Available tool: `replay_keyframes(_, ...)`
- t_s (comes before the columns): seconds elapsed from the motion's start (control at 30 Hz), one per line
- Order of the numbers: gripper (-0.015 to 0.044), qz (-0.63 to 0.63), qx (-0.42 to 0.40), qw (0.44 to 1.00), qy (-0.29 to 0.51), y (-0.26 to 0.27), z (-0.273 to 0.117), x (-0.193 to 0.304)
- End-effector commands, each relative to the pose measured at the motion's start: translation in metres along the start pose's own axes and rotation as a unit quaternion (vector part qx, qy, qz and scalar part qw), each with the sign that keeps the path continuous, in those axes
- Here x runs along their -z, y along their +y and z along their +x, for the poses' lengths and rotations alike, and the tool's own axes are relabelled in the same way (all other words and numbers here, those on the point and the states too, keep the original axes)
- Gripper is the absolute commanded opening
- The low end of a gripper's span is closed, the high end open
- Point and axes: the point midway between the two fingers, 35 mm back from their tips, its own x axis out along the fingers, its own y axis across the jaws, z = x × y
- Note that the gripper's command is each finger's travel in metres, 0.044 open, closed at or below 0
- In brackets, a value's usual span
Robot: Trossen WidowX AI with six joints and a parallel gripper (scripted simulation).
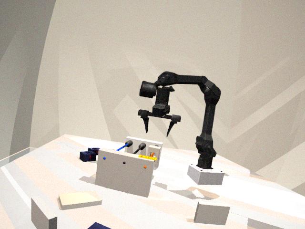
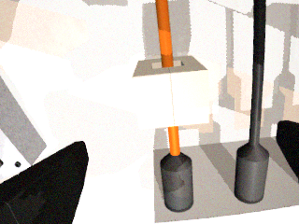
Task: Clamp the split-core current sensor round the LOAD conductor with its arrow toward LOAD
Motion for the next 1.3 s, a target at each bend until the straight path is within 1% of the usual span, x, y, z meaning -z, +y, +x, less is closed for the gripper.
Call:
replay_keyframes(0.0, 0.0440, -0.003, 0.001, 1.000, -0.002, -0.0004, -0.0004, -0.0006)
replay_keyframes(1.27, 0.0440, -0.003, 0.001, 1.000, -0.002, -0.0004, -0.0004, -0.0006)
